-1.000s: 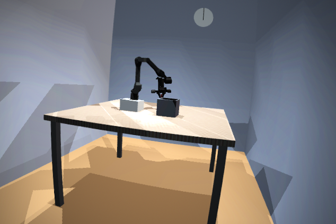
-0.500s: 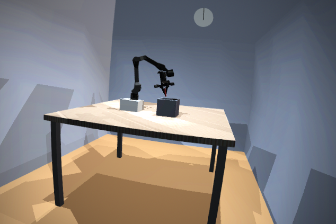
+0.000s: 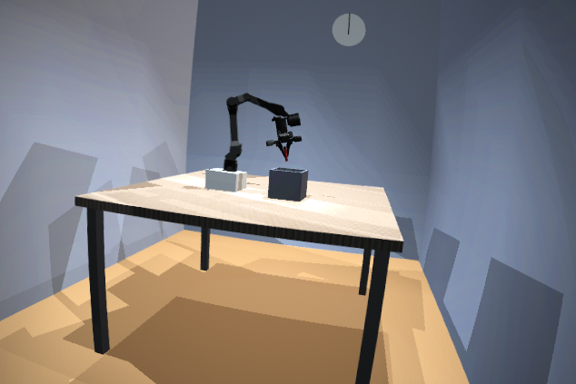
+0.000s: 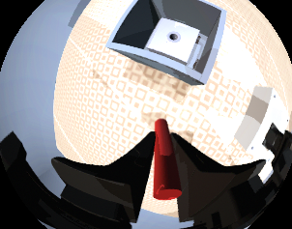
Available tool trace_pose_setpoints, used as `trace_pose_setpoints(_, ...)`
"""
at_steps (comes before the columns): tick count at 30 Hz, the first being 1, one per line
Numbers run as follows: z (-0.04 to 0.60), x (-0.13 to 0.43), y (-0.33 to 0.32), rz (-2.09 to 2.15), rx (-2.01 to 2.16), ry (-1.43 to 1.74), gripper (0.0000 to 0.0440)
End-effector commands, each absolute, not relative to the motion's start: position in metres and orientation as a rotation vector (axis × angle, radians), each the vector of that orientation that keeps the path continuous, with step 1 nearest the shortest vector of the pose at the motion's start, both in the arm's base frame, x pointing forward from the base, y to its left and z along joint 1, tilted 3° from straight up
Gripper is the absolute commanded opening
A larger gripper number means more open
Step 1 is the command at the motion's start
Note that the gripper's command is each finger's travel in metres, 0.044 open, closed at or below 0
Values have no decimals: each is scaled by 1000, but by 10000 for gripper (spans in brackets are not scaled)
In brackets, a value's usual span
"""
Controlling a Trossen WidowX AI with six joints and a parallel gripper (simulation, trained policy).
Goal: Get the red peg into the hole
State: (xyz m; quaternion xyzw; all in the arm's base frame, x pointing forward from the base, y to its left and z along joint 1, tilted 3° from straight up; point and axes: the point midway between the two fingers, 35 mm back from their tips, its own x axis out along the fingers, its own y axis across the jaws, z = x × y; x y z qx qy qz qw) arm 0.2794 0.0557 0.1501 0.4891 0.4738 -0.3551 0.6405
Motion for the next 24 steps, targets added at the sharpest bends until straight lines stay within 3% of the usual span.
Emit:
trace_pose_setpoints(1, 151, 282, 42, -836, 1100, 1071, 0)
trace_pose_setpoints(24, 139, 299, -21, -945, 1071, 1100, 0)
